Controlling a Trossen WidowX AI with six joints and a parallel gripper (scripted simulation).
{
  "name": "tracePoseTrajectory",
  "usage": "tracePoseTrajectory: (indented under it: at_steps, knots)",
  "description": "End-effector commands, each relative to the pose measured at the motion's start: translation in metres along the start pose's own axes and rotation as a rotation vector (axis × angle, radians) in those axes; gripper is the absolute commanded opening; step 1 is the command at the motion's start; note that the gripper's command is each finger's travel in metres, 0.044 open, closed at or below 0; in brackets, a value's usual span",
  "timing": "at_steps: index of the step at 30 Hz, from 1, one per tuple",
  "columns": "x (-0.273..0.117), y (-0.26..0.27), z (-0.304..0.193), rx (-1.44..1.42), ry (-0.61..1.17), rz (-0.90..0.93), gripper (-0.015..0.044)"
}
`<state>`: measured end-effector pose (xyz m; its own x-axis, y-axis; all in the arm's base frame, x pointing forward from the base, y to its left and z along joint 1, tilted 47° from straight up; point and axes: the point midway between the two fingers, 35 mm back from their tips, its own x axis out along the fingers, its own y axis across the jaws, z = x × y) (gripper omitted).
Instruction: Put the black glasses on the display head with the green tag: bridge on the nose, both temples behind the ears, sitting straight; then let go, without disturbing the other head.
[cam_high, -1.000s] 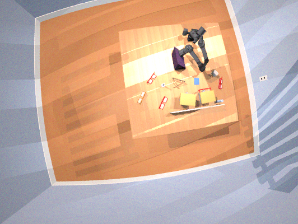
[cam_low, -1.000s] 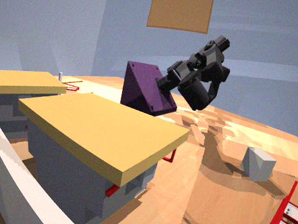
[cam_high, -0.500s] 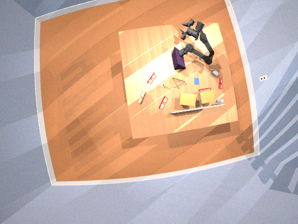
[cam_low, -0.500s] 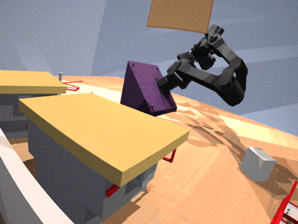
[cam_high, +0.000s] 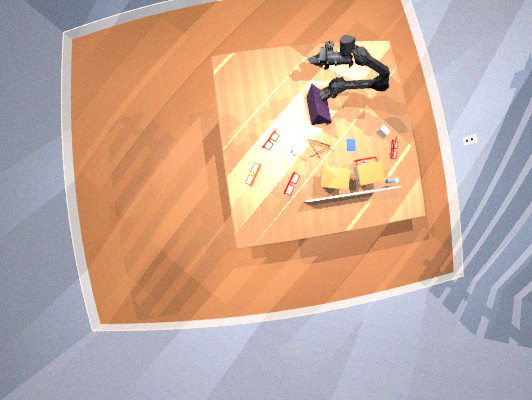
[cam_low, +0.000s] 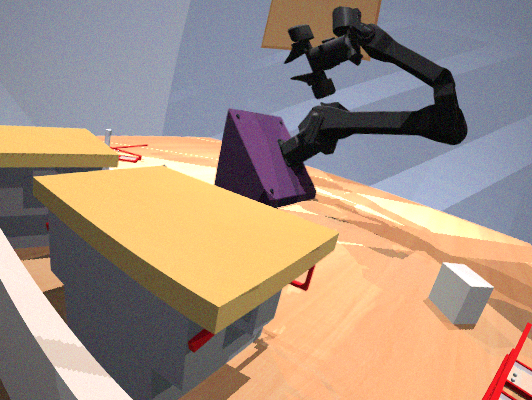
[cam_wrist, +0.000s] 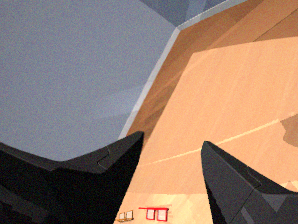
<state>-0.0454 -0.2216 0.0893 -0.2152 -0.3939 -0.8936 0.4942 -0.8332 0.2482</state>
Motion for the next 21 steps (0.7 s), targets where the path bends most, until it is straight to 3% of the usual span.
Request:
tracePoseTrajectory:
  at_steps: [1,12,21]
  knots:
    - [0.006,0.039,-0.066,-0.671,0.26,0.06,0.02]
    - [-0.005,0.06,-0.186,-1.764,0.637,0.348,0.02]
    - [-0.02,0.043,-0.277,-2.512,0.924,0.779,0.02]
